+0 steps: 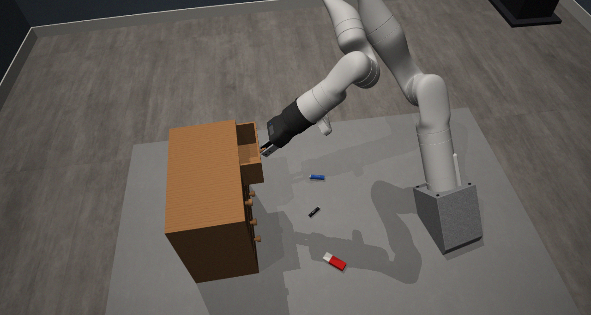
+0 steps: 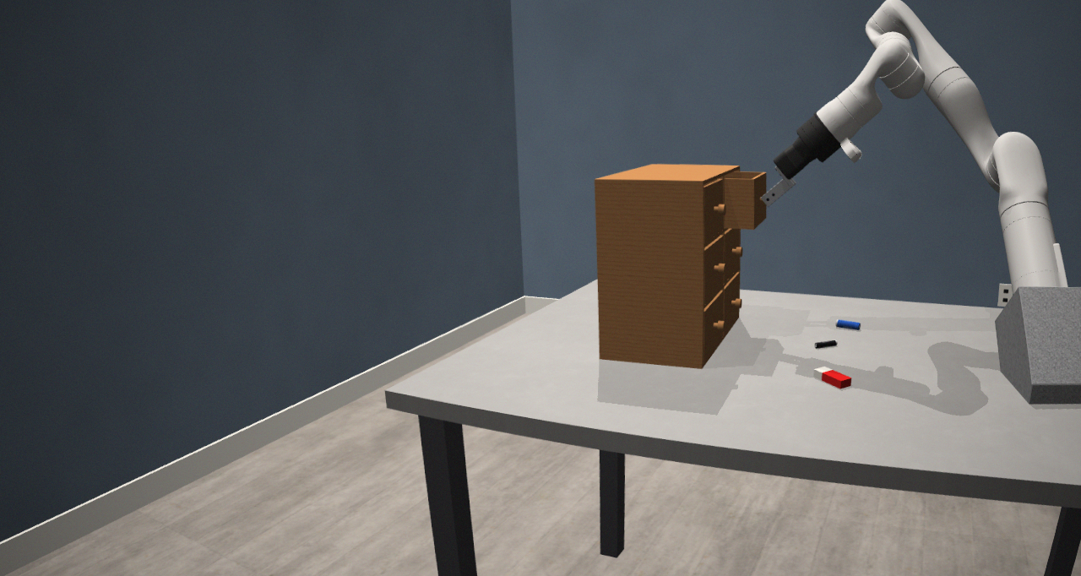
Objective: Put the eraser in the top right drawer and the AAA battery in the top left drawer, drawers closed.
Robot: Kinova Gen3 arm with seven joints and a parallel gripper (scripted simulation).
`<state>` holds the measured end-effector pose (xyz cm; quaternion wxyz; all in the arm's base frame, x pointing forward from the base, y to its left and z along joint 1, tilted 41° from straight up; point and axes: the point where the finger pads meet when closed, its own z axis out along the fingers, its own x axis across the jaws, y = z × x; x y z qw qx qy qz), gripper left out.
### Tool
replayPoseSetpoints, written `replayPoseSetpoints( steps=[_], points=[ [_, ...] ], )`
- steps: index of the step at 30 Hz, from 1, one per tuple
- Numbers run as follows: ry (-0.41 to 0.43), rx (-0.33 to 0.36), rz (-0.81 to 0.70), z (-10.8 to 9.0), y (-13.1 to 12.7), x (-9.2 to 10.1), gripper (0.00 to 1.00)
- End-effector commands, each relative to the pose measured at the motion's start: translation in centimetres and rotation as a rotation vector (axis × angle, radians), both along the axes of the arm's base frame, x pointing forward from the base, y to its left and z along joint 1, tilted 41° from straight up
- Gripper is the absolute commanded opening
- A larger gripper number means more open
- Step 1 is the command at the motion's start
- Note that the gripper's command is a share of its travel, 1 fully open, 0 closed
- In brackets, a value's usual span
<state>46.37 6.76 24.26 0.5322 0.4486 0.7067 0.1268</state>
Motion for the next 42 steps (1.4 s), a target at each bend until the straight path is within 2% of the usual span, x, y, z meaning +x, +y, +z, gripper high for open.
replayPoseSetpoints(
  steps=[1, 17, 42],
  points=[
    [0.000, -0.002, 0.005, 0.0, 0.1, -0.2, 0.37],
    [0.000, -0.002, 0.005, -0.1, 0.0, -1.4, 0.37],
    [0.000, -0.002, 0.005, -0.1, -0.1, -1.6, 0.37]
  ],
)
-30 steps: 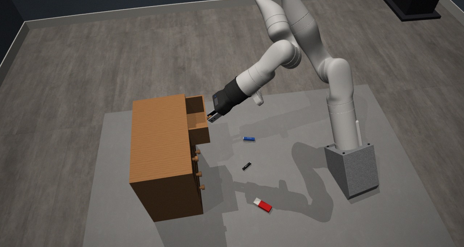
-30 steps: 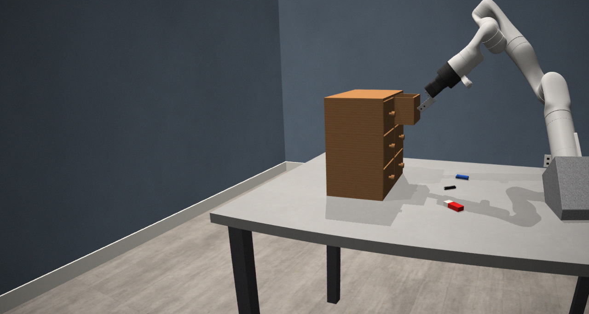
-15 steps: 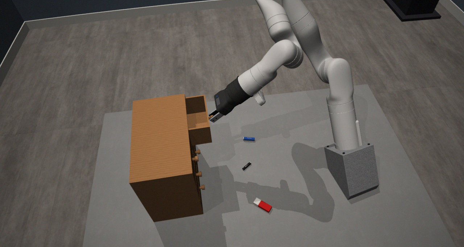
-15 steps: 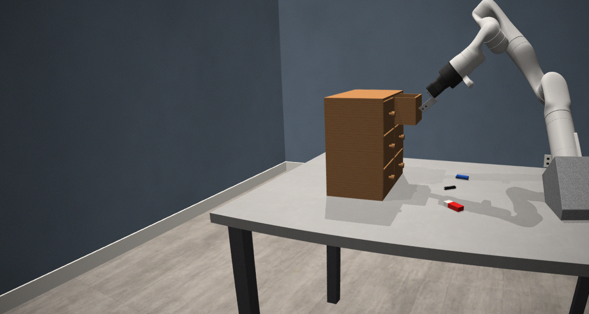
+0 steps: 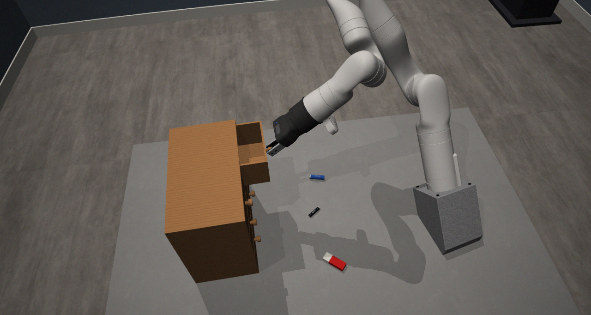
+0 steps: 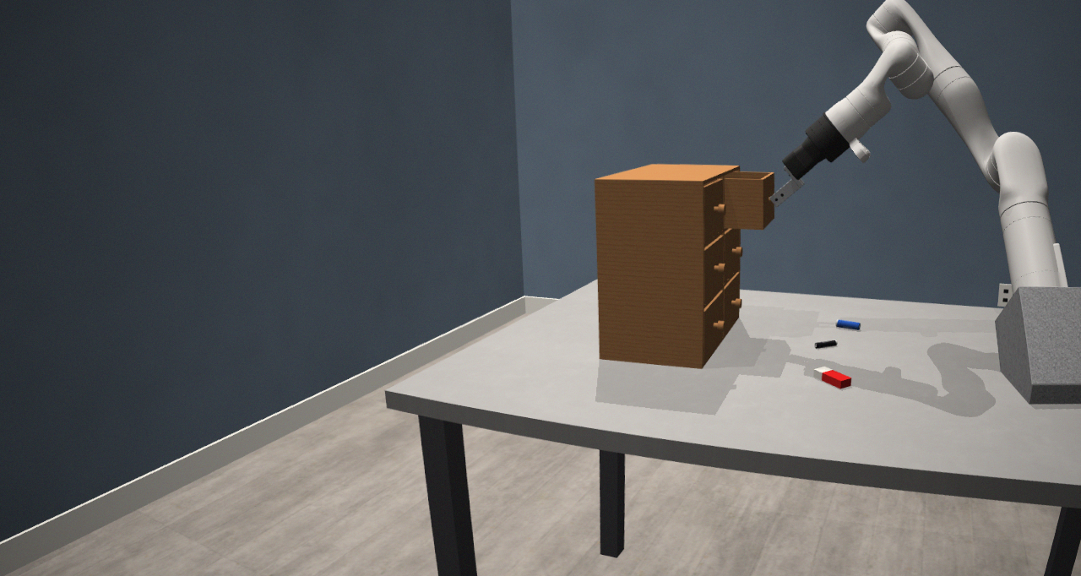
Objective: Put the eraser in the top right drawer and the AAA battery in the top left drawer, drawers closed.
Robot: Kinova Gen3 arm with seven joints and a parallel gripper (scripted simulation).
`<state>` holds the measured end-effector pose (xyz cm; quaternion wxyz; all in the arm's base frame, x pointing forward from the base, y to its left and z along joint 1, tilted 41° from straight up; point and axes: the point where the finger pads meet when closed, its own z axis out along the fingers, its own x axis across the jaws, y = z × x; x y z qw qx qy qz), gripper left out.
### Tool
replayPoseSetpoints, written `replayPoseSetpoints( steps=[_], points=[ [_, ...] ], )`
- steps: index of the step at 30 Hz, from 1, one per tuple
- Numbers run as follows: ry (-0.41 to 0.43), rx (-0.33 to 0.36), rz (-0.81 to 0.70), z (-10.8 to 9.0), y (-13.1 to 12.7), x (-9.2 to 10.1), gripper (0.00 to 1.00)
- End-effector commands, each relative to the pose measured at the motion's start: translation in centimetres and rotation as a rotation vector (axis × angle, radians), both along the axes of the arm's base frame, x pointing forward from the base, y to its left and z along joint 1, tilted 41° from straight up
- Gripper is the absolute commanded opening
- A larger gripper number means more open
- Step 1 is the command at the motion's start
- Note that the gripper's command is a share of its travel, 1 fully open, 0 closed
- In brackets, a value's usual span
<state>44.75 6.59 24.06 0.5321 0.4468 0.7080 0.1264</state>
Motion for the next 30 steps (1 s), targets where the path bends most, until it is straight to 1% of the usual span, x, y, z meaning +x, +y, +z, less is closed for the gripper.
replayPoseSetpoints(
  steps=[1, 2, 3, 4, 5, 6, 7, 8, 9, 12, 13, 21, 23, 26, 28, 30],
  points=[
    [-0.001, 0.001, 0.002, 0.1, 0.1, 0.0, 0.37],
    [-0.001, 0.001, 0.002, 0.1, 0.1, 0.0, 0.37],
    [-0.001, 0.001, 0.002, 0.1, 0.1, 0.0, 0.43],
    [-0.001, 0.001, 0.002, 0.1, 0.1, 0.0, 0.43],
    [-0.001, 0.001, 0.002, 0.1, 0.1, 0.0, 0.49],
    [-0.001, 0.001, 0.002, 0.1, 0.1, 0.0, 0.49],
    [-0.001, 0.001, 0.002, 0.1, 0.1, 0.0, 0.55],
    [-0.001, 0.001, 0.002, 0.1, 0.1, 0.0, 0.55],
    [-0.001, 0.001, 0.002, 0.1, 0.1, 0.0, 0.61],
    [-0.001, 0.001, 0.002, 0.1, 0.1, 0.0, 0.61],
    [-0.001, 0.001, 0.002, 0.1, 0.1, 0.0, 0.67],
    [-0.001, 0.001, 0.002, 0.0, 0.1, -0.2, 0.67],
    [-0.001, 0.001, 0.002, 0.0, 0.0, -0.7, 0.67],
    [-0.001, 0.001, 0.002, -0.2, -0.2, -2.1, 0.67],
    [-0.001, 0.001, 0.002, -0.2, -0.2, -2.1, 0.67],
    [-0.001, 0.001, 0.002, -0.3, -0.4, -3.2, 0.67]
  ],
)
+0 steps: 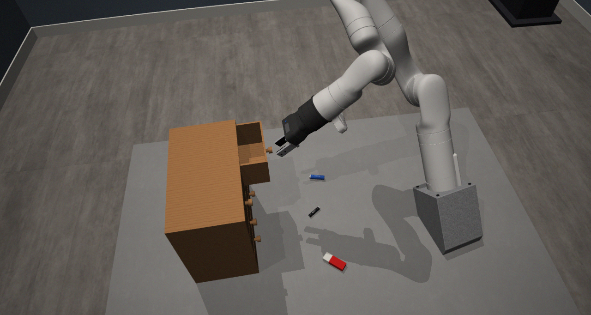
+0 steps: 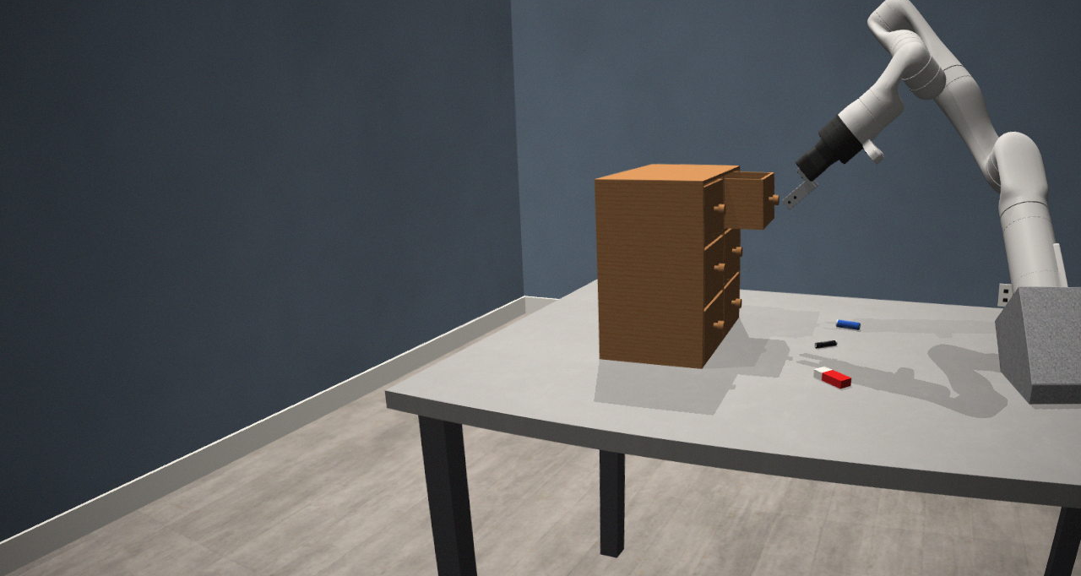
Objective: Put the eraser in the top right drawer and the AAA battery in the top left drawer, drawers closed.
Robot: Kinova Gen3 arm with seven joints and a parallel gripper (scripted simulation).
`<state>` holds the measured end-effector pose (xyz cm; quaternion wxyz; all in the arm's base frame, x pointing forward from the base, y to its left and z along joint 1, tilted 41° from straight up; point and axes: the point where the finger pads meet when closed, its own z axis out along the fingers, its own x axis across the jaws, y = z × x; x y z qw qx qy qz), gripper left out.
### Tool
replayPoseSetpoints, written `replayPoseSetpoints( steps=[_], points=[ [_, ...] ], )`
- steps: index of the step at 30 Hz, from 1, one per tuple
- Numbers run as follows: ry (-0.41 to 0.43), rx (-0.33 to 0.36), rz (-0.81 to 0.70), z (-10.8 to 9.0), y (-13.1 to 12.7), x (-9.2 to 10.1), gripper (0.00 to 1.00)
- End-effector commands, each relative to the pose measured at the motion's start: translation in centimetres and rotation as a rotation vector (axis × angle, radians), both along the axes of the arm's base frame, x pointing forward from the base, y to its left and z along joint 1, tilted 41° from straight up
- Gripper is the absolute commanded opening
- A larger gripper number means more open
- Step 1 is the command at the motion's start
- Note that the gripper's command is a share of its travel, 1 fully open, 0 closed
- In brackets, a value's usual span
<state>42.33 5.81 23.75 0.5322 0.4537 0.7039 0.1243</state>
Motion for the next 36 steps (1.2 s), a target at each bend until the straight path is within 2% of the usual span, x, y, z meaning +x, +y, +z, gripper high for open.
replayPoseSetpoints(
  steps=[1, 5, 15, 29, 36],
  points=[
    [-0.001, -0.005, 0.018, -0.1, 0.4, -1.2, 0.67],
    [-0.001, -0.005, 0.018, -0.2, 0.2, -2.3, 0.67],
    [-0.001, -0.005, 0.018, -0.1, 0.2, -2.8, 0.67],
    [0.021, 0.004, 0.002, 0.6, 0.7, -7.1, 0.67],
    [0.025, -0.003, 0.003, 0.7, 0.7, -7.7, 0.67]
  ],
)
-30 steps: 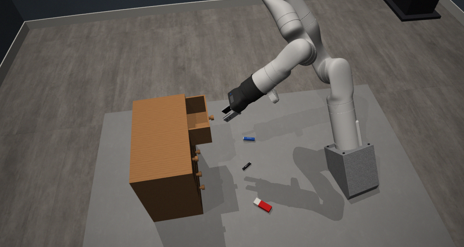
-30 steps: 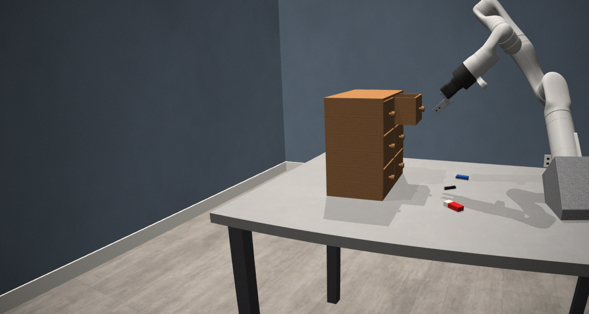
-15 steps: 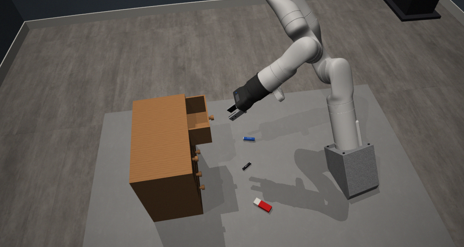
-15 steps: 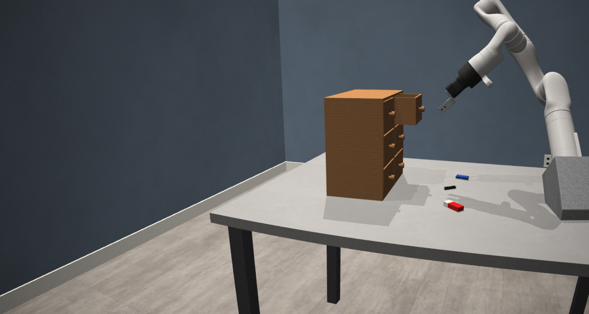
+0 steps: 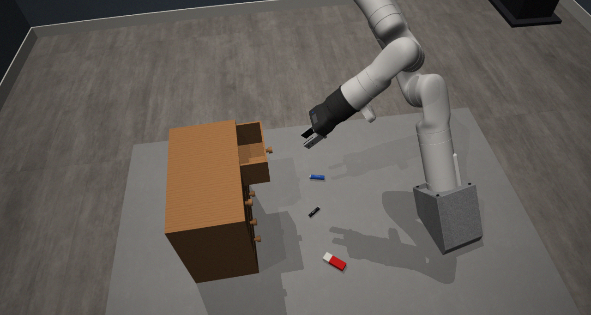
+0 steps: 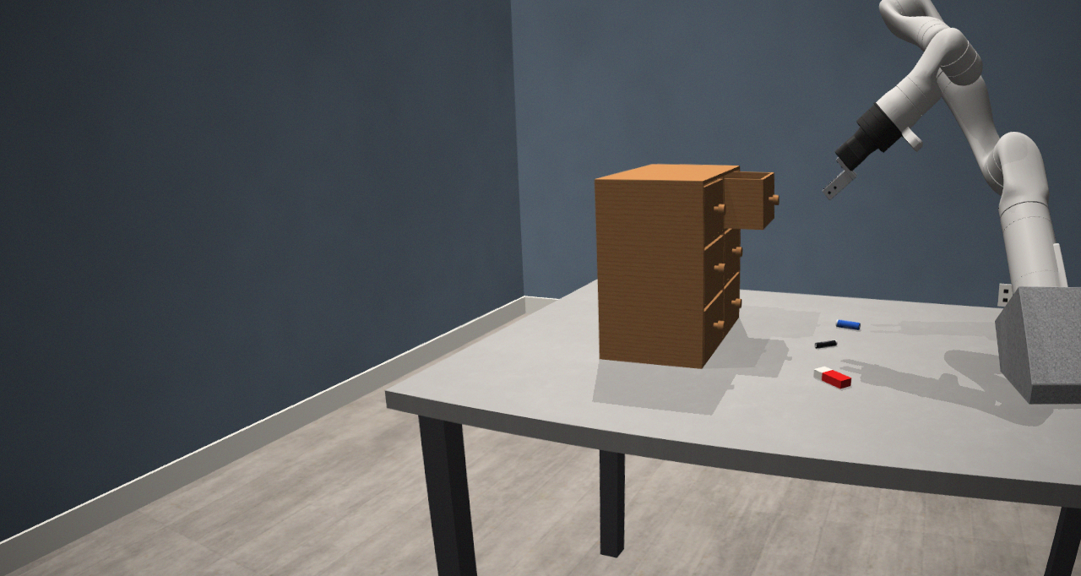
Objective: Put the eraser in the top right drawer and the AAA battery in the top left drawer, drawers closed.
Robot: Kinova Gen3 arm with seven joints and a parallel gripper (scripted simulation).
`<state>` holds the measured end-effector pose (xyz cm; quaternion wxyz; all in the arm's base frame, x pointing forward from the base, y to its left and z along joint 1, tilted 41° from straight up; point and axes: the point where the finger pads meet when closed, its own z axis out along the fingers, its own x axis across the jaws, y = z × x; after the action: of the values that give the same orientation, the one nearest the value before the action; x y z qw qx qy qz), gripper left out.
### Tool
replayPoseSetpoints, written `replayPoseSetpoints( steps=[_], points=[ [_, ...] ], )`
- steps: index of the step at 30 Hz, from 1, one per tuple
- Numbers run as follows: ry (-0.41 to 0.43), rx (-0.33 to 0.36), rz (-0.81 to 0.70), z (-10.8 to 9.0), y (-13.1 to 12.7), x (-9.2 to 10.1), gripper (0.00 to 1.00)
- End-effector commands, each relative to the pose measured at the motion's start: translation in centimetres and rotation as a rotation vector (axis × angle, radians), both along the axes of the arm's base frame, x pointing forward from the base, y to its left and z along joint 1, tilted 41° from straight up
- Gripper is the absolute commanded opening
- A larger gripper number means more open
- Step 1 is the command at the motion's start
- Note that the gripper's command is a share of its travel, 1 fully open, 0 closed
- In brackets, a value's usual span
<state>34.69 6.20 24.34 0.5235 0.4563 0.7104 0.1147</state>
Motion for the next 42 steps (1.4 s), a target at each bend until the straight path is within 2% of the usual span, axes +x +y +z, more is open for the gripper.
replayPoseSetpoints(
  steps=[1, 30, 42],
  points=[
    [-0.003, 0.001, 0.008, 0.1, 0.3, -0.1, 0.67],
    [0.033, -0.001, -0.022, 0.5, 0.6, -0.6, 0.67],
    [0.102, -0.005, -0.080, 1.3, 1.2, -1.5, 0.67]
  ],
)
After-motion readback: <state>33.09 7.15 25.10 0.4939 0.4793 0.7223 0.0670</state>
